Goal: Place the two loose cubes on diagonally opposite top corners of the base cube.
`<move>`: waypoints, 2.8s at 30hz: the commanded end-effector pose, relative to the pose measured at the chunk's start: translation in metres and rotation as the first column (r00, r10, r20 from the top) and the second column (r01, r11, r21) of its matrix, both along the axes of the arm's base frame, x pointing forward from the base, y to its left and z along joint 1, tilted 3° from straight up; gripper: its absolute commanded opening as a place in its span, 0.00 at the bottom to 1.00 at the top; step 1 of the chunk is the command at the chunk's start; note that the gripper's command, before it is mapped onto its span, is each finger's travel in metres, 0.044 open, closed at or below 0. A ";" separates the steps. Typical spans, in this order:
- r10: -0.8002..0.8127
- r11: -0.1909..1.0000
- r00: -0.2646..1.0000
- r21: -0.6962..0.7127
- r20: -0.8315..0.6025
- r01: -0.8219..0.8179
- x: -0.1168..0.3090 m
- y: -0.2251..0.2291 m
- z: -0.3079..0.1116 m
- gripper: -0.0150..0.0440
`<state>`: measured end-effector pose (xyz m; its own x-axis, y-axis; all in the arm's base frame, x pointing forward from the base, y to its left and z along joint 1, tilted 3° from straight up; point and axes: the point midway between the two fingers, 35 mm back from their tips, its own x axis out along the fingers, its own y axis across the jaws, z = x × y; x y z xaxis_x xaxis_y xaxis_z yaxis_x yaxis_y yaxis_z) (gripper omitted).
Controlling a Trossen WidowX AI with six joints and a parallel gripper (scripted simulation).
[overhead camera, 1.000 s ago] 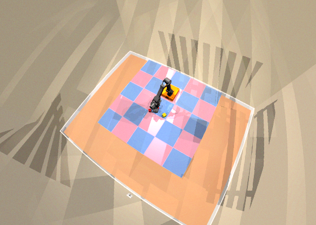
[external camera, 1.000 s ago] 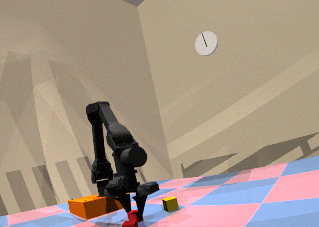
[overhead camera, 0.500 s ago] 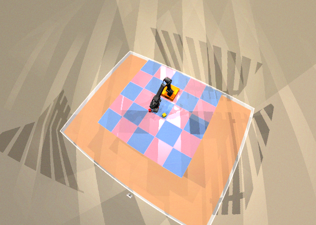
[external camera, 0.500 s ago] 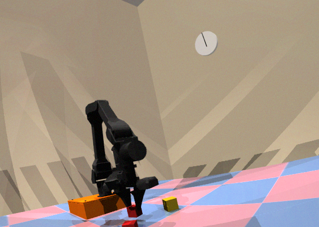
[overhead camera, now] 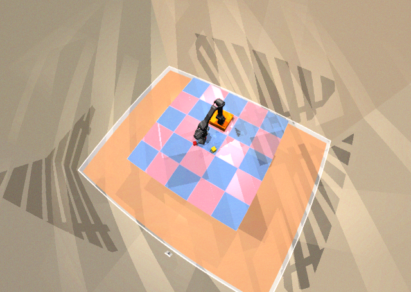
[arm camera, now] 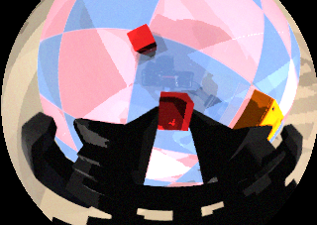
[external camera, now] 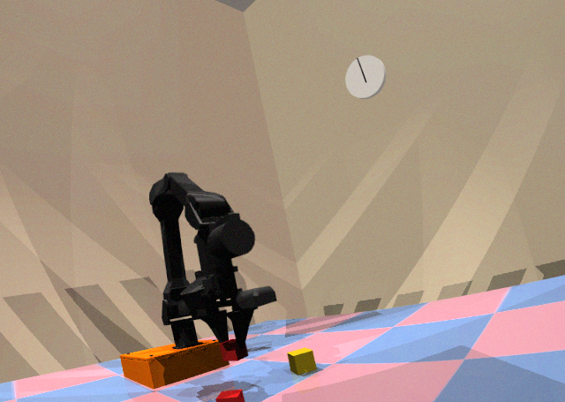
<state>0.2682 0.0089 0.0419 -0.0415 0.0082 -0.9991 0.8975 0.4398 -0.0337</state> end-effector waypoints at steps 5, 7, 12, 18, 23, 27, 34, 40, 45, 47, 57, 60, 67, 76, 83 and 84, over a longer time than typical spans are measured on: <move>0.003 1.000 1.000 -0.005 0.004 -0.003 0.000 -0.001 0.026 0.43; 0.003 1.000 1.000 -0.005 0.004 -0.003 -0.001 -0.001 0.033 0.43; 0.003 1.000 1.000 -0.005 0.004 -0.003 -0.003 -0.001 0.044 0.43; 0.177 0.984 0.984 0.003 0.006 -0.177 -0.001 0.012 0.040 0.43; 0.364 0.931 0.931 0.010 0.009 -0.365 0.001 0.027 0.036 0.43; 0.505 0.863 0.863 0.016 0.012 -0.505 0.001 0.039 0.032 0.43; 0.719 0.694 0.694 0.024 0.021 -0.720 0.001 0.061 0.026 0.43; 0.861 0.507 0.508 0.030 0.029 -0.861 -0.001 0.079 0.020 0.43; 0.943 0.330 0.331 0.032 0.038 -0.943 -0.003 0.095 0.016 0.43; 0.966 0.256 0.257 0.033 0.041 -0.966 -0.005 0.101 0.014 0.43; 0.998 -0.031 -0.029 0.029 0.056 -0.999 -0.009 0.123 0.008 0.43; 0.998 -0.031 -0.029 0.029 0.056 -0.999 -0.009 0.123 0.008 0.43; 0.998 -0.031 -0.029 0.029 0.056 -0.999 -0.009 0.123 0.008 0.43; 0.998 -0.033 -0.031 0.030 0.057 -0.999 -0.010 0.123 -0.006 0.43; 0.998 -0.035 -0.034 0.030 0.057 -0.999 -0.011 0.123 -0.018 0.43; 0.998 -0.035 -0.034 0.030 0.057 -0.999 -0.011 0.123 -0.018 0.43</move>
